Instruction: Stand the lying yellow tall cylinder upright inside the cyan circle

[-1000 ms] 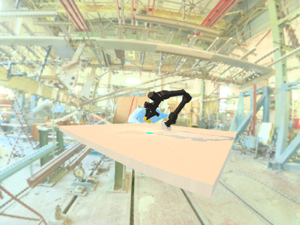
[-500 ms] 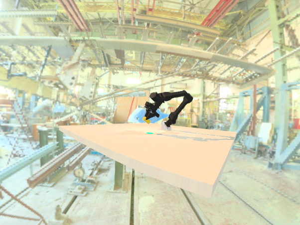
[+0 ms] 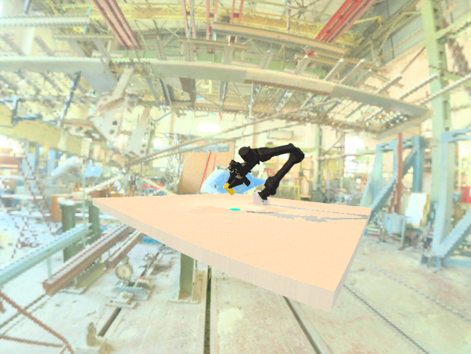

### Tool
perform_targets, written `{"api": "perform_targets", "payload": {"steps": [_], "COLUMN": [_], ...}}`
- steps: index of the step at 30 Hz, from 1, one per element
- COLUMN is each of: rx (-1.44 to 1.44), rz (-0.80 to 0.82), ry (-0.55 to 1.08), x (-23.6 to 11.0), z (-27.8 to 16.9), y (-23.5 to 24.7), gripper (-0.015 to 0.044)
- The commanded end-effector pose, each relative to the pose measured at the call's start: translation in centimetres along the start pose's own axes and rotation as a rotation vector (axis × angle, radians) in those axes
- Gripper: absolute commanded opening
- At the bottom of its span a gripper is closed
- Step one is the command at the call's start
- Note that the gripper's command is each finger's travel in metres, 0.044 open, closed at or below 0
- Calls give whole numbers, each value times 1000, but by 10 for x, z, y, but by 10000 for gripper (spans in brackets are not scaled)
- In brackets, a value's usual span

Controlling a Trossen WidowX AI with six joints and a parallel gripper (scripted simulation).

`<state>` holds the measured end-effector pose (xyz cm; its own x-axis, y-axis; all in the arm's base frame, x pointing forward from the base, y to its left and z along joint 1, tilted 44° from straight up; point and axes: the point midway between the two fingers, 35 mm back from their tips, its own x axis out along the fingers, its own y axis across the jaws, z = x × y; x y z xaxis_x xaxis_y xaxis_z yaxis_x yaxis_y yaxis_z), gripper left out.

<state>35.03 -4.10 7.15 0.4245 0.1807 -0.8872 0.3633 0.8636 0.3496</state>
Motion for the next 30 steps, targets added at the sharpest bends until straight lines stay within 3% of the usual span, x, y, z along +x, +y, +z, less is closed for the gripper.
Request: {"api": "perform_targets", "payload": {"steps": [1,30], "rx": [6,46], "rz": [-9,-13], "ry": [-26,-223], "x": [0,-4], "z": [0,-1], "y": [0,2], "gripper": [105,105]}}
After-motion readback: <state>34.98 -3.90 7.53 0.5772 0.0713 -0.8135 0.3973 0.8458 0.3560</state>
